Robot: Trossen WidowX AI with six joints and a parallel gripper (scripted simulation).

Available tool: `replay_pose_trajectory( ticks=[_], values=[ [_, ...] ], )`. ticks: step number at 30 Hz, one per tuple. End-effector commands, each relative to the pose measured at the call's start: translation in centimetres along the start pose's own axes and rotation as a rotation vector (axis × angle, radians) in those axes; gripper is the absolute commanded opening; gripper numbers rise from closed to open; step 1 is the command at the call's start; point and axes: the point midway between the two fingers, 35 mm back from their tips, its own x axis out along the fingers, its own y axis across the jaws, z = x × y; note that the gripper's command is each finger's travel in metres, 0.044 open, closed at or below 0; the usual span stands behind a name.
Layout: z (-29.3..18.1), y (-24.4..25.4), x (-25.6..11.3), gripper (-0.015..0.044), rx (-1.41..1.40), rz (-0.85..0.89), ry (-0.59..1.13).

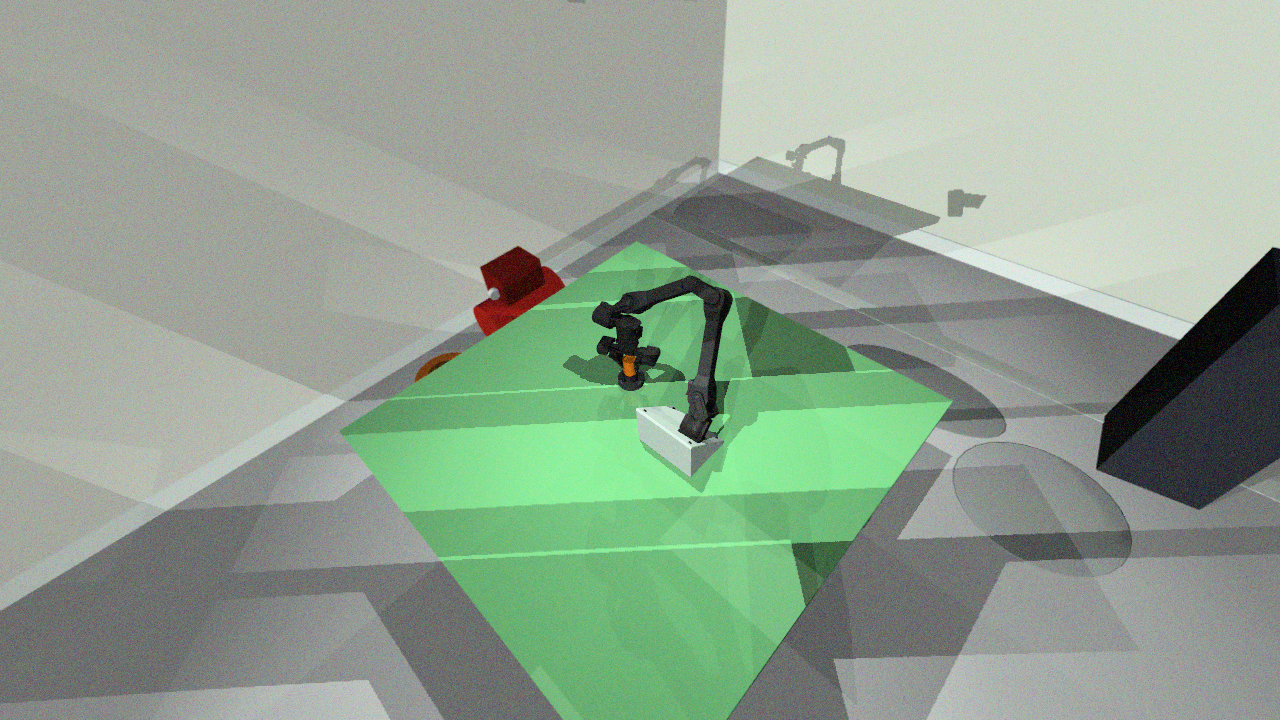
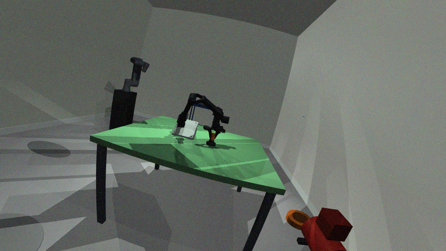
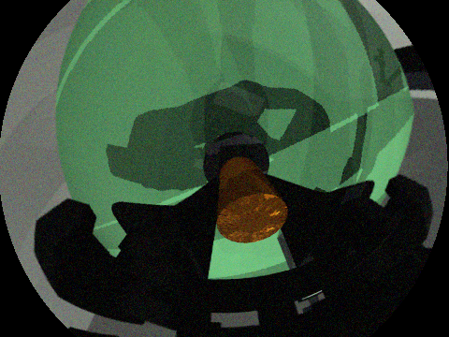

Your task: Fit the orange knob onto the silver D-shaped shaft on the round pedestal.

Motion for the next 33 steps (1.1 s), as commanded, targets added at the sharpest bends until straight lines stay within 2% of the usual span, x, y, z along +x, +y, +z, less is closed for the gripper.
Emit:
replay_pose_trajectory(
  ticks=[1, 10, 27, 33],
  values=[
    [-0.12, -0.22, 0.32, 0.0000, 0.004, -0.003, -0.002],
    [-0.01, -0.05, 0.13, 0.0000, 0.003, -0.001, -0.001],
    [-0.01, -0.05, 0.13, 0.0440, 0.003, -0.001, -0.001],
    [-0.01, -0.05, 0.13, 0.0440, 0.003, -0.001, -0.001]
  ],
)
